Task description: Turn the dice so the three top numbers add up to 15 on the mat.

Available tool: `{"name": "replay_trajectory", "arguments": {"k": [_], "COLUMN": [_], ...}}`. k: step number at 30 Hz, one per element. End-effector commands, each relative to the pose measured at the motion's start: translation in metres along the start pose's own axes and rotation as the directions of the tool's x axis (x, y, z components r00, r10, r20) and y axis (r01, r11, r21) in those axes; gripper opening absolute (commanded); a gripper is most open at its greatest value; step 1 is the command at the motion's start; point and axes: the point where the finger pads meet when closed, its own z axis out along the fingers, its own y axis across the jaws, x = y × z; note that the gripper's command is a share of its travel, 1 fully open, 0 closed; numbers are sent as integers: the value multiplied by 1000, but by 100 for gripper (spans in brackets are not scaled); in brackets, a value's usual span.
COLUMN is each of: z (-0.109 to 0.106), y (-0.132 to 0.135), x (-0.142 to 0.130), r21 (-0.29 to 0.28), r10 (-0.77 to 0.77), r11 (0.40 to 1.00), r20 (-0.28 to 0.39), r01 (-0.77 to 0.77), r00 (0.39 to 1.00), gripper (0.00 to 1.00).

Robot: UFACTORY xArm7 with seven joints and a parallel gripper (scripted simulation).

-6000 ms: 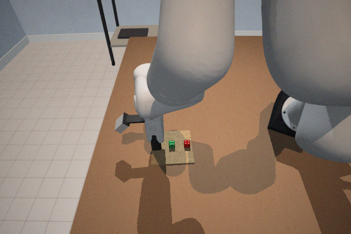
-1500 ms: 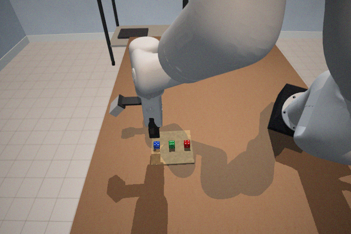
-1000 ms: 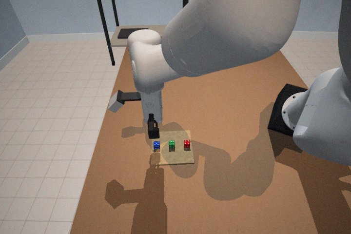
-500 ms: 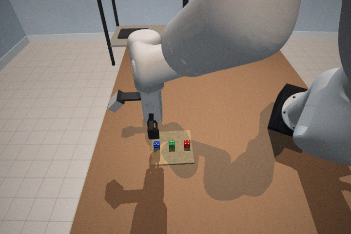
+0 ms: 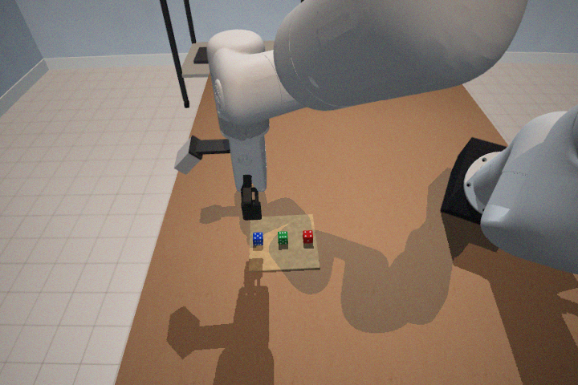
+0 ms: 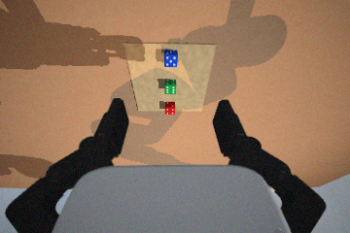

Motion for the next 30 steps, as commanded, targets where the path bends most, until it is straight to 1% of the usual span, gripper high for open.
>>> {"name": "replay_trajectory", "arguments": {"k": [1, 4, 6, 10, 13, 17, 30], "z": [-18, -33, -33, -49, -56, -59, -59], "y": [1, 1, 1, 1, 1, 1, 1], "x": [1, 1, 1, 1, 1, 1, 1], "r21": [-2, -2, -2, -2, -2, -2, -2], "r10": [0, 0, 0, 0, 0, 0, 0], "r11": [1000, 1000, 1000, 1000, 1000, 1000, 1000], "r20": [-4, -4, -4, -4, -4, -4, -4], "r01": [0, 0, 0, 0, 0, 0, 0], "r00": [1000, 1000, 1000, 1000, 1000, 1000, 1000], "gripper": [100, 100, 100, 100, 100, 100, 100]}}
